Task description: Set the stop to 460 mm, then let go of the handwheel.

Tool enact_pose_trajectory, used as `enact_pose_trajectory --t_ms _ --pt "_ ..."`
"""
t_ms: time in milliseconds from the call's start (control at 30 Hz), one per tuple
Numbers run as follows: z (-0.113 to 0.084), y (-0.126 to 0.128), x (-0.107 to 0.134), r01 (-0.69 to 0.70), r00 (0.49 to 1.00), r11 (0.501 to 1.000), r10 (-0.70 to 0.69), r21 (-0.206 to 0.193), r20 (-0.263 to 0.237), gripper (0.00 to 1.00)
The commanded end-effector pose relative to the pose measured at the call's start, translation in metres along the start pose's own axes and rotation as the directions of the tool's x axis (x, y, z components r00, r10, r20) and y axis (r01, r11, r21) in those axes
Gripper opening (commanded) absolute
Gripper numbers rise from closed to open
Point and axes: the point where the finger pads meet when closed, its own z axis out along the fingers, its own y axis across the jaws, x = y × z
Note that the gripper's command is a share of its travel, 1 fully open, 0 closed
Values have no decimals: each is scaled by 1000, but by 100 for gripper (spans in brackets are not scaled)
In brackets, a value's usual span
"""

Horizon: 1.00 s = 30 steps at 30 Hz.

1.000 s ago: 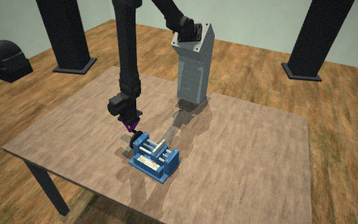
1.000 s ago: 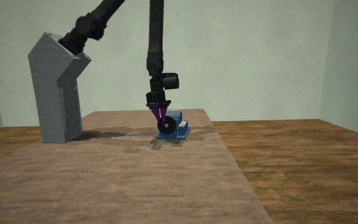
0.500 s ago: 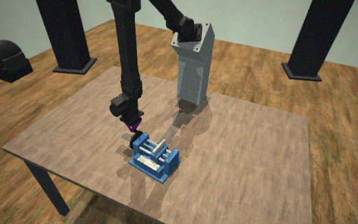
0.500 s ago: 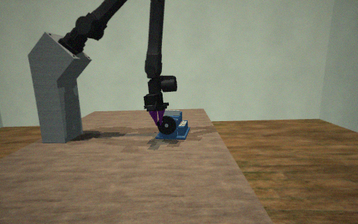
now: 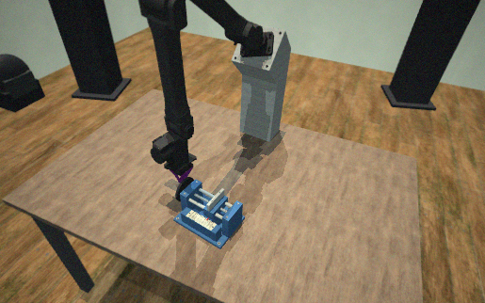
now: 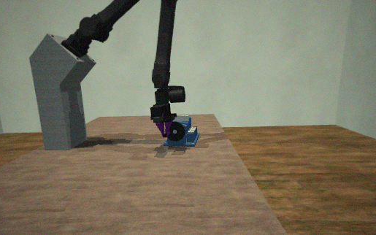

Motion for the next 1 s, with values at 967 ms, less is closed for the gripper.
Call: enact_pose_trajectory --t_ms 967 --pt "1 9 4 -6 1000 999 6 44 -3 6"
